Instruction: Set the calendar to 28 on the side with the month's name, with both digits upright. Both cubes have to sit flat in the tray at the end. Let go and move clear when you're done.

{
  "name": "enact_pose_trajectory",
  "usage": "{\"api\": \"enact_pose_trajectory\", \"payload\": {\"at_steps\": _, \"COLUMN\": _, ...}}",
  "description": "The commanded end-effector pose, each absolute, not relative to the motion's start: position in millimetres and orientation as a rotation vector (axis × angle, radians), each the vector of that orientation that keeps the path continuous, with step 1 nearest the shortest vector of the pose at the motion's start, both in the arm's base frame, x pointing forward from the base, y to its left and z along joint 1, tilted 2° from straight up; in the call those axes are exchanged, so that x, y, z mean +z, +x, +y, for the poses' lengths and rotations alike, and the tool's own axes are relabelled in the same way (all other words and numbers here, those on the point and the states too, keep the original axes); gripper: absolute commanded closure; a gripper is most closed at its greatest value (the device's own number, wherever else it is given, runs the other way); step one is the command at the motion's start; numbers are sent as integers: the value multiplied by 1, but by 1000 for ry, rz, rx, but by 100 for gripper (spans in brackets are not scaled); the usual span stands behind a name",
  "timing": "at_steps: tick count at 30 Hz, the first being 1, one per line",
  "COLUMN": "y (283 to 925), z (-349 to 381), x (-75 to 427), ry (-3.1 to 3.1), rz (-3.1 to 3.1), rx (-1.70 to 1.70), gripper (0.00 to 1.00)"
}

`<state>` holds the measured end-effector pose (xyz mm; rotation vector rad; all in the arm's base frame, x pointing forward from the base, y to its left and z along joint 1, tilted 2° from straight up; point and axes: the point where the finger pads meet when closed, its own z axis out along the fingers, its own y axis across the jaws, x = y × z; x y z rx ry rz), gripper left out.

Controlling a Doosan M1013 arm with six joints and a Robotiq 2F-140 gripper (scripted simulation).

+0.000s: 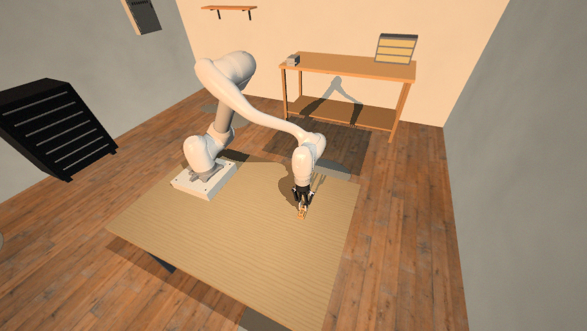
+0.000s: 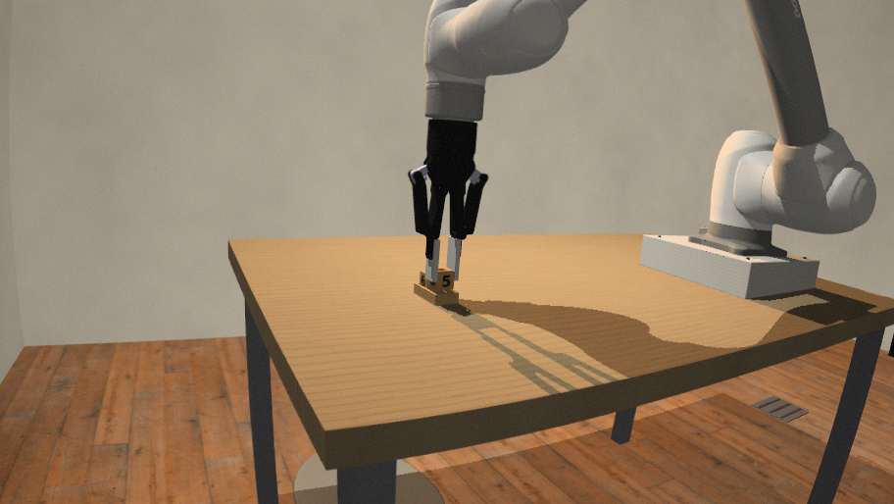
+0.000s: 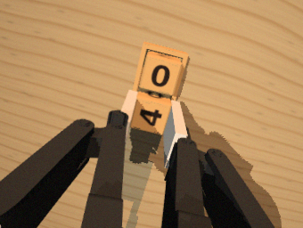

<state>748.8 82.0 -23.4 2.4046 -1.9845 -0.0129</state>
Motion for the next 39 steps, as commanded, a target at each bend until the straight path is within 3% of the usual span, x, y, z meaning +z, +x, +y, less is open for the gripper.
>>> {"api": "enact_pose_trajectory", "payload": {"at_steps": 1, "y": 746, "z": 79, "x": -28, "ry": 2407, "rz": -1974, "rx": -15, "gripper": 76}}
{"api": "enact_pose_trajectory", "payload": {"at_steps": 39, "y": 745, "z": 79, "x": -38, "ry": 2407, "rz": -1974, "rx": -15, "gripper": 76}}
